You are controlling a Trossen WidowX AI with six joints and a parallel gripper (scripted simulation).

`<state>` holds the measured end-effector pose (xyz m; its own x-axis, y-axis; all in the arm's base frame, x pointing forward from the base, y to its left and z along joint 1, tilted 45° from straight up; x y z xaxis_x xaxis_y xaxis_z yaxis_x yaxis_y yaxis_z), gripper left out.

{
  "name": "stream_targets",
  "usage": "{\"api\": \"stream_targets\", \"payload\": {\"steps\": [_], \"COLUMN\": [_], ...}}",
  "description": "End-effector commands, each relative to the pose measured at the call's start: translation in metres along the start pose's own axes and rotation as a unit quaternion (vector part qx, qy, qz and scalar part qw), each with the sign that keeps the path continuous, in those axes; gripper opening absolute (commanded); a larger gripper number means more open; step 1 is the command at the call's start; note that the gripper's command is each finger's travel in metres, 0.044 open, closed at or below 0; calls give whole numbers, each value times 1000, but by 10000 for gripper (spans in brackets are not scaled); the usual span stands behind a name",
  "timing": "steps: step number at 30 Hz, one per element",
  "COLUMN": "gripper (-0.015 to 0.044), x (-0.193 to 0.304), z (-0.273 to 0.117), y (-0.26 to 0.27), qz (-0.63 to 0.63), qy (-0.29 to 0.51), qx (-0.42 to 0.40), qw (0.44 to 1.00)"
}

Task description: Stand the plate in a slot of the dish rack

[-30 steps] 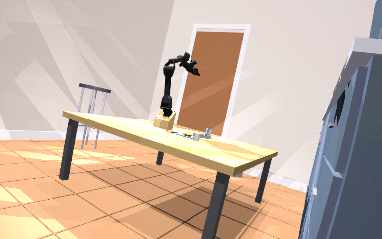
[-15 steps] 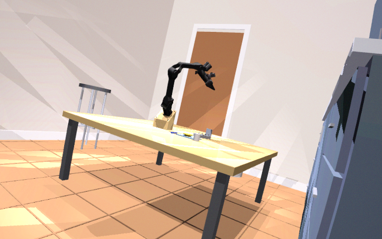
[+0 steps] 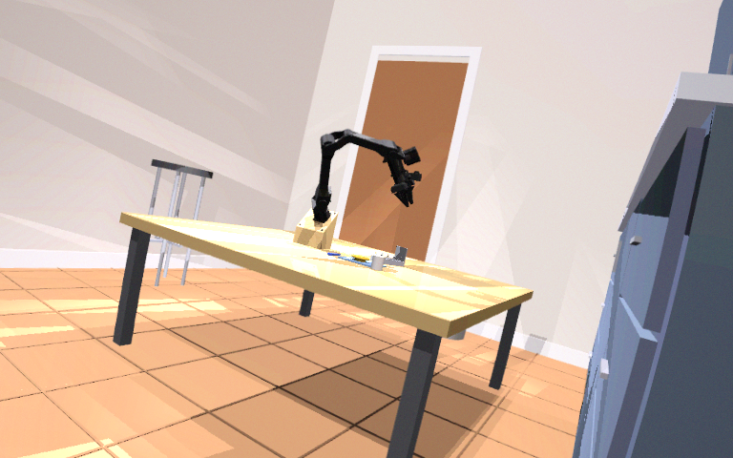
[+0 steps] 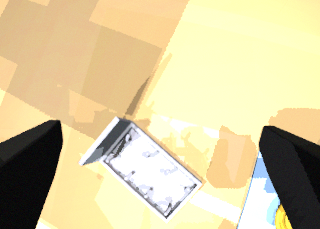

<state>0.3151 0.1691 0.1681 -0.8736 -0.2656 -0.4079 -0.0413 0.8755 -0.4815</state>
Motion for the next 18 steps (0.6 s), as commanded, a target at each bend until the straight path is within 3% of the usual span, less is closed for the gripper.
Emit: {"api": "stream_targets", "payload": {"steps": [1, 10, 18], "gripper": [400, 400, 400], "x": [10, 55, 101], "z": [21, 71, 92], "y": [-34, -128, -184], "qz": [7, 40, 65], "qy": [34, 143, 230], "qx": [34, 116, 160], "qw": [999, 982, 958]}}
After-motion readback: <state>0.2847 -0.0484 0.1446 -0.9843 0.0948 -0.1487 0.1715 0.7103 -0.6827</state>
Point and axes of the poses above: the point midway between the two fingers, 35 mm back from their tips, its own z axis out along the fingers, its own y axis across the jaws, x = y × z, the point moved 9 cm from there along -z, back along the fingers, and after that the axes turned 6 degrees about z, right-handed, at the moved point
